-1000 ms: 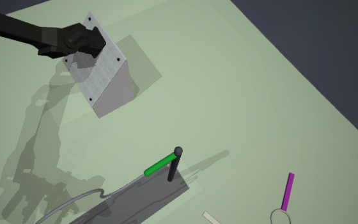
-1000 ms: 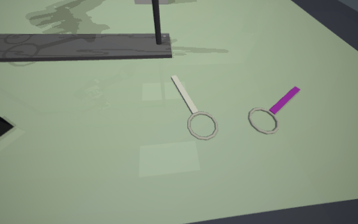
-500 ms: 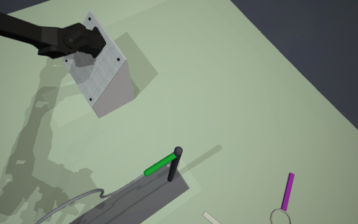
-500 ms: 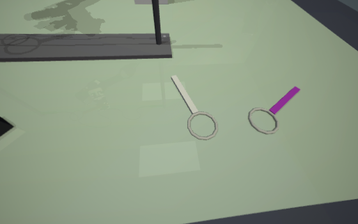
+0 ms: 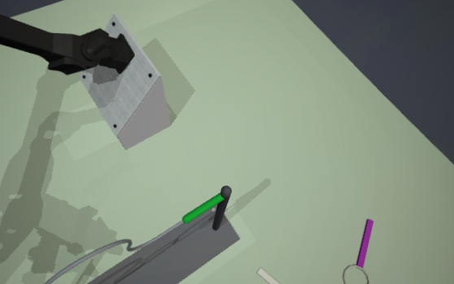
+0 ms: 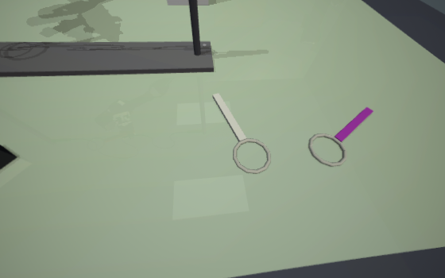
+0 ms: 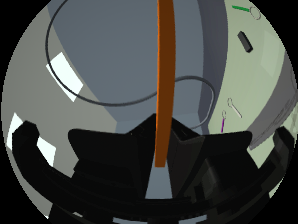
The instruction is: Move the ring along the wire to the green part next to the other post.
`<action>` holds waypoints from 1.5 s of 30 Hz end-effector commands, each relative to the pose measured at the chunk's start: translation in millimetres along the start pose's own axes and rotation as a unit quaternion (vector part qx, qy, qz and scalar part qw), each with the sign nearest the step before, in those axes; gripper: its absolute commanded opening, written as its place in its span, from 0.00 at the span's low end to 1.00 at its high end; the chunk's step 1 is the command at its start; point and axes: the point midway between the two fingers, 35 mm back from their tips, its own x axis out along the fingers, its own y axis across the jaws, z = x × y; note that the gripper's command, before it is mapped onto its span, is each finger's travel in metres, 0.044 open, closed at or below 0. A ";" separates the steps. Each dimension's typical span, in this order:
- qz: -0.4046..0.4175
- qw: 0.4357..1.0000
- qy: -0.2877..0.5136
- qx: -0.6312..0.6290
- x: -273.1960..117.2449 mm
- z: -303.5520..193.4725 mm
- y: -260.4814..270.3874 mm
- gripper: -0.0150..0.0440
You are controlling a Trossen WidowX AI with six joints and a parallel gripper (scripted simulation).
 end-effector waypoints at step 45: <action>0.059 0.992 0.005 0.108 -5.5 5.8 48.9 0.00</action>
